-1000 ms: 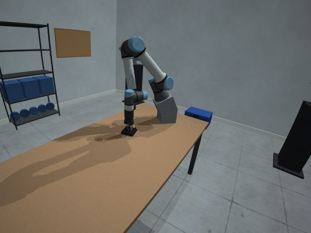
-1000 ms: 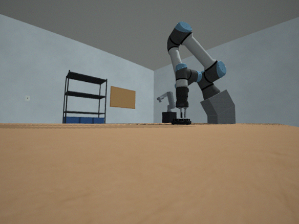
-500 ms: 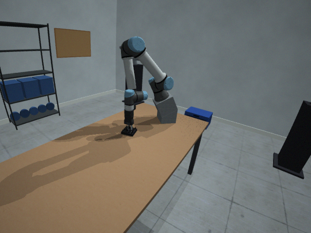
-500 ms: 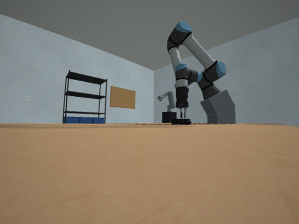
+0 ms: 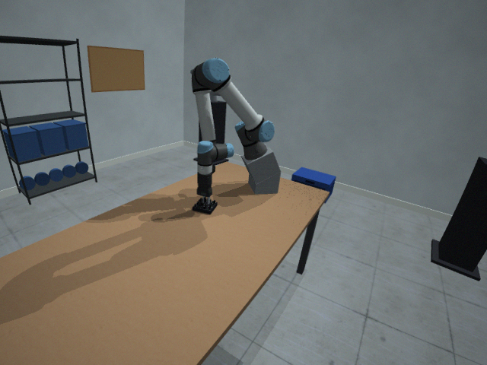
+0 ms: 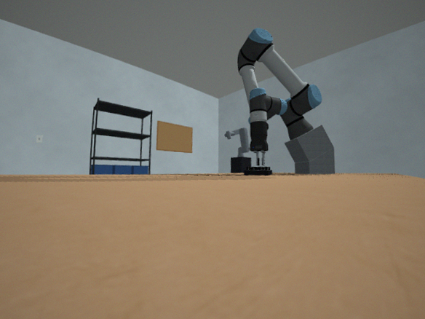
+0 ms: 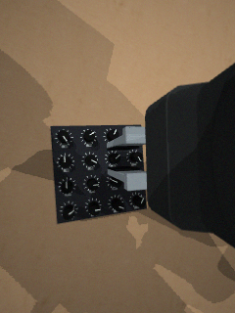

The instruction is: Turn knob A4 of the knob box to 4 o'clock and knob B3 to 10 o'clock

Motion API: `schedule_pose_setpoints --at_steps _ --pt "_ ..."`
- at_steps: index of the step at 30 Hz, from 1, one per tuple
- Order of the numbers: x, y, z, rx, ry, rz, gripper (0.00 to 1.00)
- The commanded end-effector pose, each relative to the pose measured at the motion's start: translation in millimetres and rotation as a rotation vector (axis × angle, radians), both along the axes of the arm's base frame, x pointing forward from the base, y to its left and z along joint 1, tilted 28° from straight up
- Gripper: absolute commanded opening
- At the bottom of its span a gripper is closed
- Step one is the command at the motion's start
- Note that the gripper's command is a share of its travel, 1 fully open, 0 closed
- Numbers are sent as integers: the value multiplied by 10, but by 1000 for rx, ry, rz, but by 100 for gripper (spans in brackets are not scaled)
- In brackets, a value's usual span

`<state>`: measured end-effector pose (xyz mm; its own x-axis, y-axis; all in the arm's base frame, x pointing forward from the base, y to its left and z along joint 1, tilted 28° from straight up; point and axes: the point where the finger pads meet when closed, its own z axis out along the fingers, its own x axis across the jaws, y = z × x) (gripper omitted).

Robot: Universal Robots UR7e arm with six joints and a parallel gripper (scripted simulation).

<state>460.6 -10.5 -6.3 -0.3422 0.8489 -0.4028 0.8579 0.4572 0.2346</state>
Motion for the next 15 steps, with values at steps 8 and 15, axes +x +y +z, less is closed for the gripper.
schedule_pose_setpoints --at_steps 8,15 --pt "3 0 2 0 -1 0 46" --pt "11 -5 -16 0 -1 0 46"
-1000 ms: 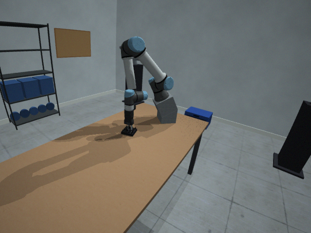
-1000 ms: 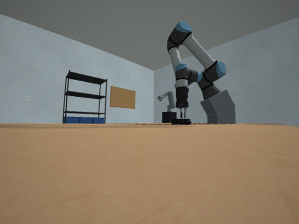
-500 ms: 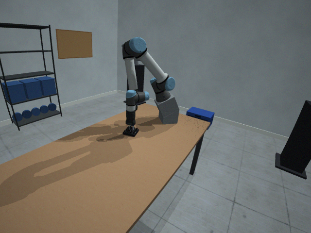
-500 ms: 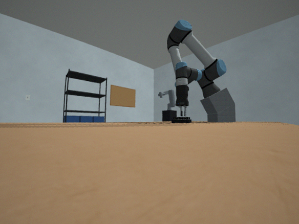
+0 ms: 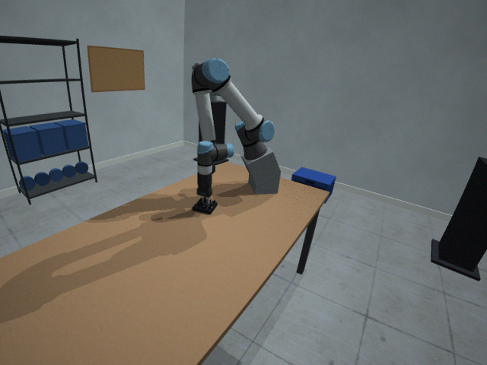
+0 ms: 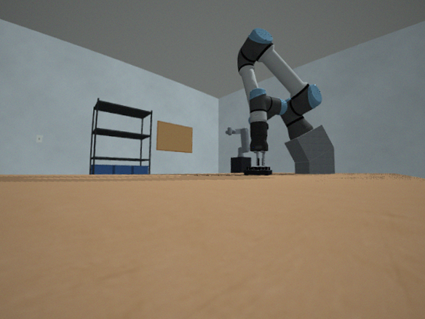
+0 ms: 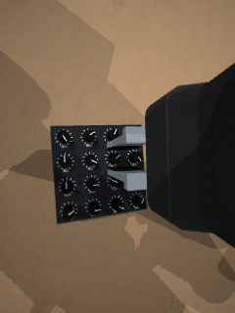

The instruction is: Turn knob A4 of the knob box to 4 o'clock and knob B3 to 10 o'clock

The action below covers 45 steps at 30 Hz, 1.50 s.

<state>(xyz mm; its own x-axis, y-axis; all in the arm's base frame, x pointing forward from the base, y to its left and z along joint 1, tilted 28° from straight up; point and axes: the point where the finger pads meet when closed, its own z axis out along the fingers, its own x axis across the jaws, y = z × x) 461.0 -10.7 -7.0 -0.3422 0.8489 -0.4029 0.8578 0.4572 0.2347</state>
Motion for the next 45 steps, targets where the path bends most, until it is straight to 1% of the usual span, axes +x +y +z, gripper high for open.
schedule_pose_setpoints --at_steps 1,18,45 --pt "10 -4 -14 0 -1 0 46" --pt "50 -32 -108 0 -1 0 46" --pt "52 -34 -112 0 -1 0 46"
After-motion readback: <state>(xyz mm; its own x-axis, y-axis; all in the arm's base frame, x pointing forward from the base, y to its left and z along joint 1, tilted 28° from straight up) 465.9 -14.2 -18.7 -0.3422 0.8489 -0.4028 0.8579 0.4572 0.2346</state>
